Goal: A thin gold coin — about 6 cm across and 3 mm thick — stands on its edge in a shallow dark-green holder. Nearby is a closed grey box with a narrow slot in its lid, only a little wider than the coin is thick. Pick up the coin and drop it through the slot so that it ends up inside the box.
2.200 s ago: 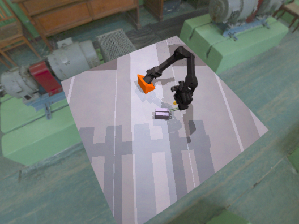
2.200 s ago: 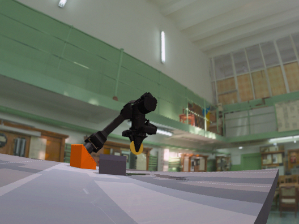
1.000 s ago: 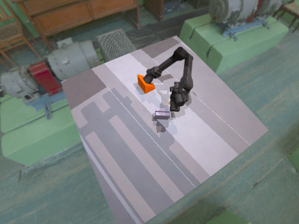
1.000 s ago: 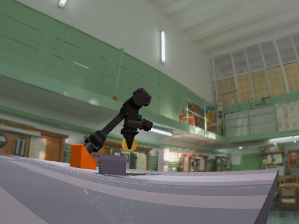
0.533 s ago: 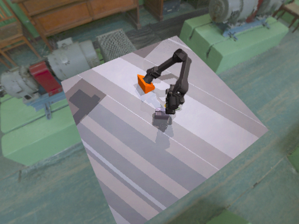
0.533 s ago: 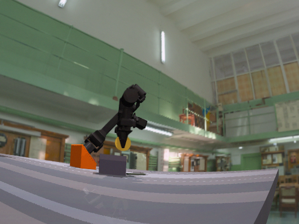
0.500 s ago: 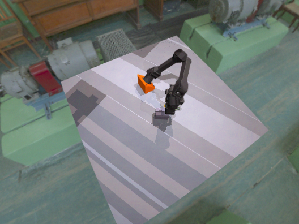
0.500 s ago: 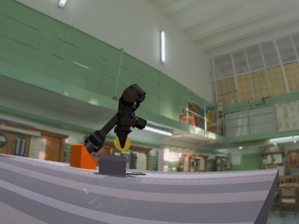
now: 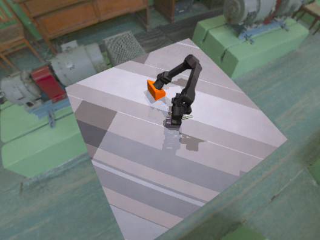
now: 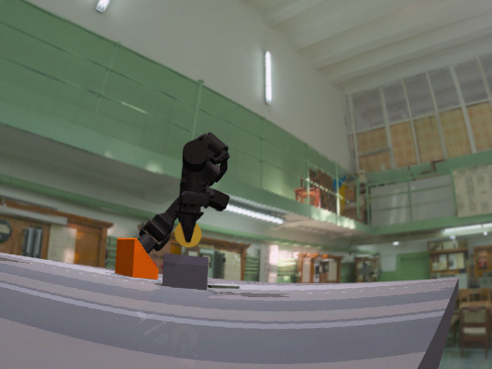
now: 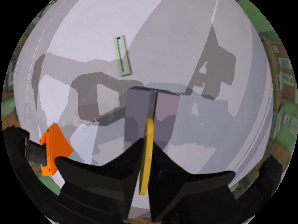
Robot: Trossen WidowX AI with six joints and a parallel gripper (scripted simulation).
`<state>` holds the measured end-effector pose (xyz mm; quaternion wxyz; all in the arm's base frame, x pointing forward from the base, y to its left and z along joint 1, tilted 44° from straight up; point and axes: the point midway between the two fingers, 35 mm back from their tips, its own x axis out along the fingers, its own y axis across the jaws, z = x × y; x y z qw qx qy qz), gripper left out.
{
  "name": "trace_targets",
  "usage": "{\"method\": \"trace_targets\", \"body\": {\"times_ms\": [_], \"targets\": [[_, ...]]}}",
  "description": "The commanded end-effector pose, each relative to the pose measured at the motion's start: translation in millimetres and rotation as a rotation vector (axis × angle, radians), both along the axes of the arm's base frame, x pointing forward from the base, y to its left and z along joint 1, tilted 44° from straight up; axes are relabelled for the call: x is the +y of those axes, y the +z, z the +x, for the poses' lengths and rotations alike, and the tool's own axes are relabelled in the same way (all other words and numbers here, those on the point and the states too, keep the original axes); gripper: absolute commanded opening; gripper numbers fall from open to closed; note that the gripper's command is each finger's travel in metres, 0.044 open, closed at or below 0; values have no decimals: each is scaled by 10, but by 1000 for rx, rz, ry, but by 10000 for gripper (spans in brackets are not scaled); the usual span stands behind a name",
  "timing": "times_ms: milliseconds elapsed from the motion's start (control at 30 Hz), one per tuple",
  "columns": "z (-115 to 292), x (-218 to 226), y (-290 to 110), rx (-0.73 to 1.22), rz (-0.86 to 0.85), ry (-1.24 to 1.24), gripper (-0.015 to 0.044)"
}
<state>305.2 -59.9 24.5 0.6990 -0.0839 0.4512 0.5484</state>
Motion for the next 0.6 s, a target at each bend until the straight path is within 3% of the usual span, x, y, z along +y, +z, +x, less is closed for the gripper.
{"method": "trace_targets", "body": {"times_ms": [0,567], "targets": [[9,-27,-33,-3,-2,4,5],[8,-17,-25,-2,0,2,0]]}}
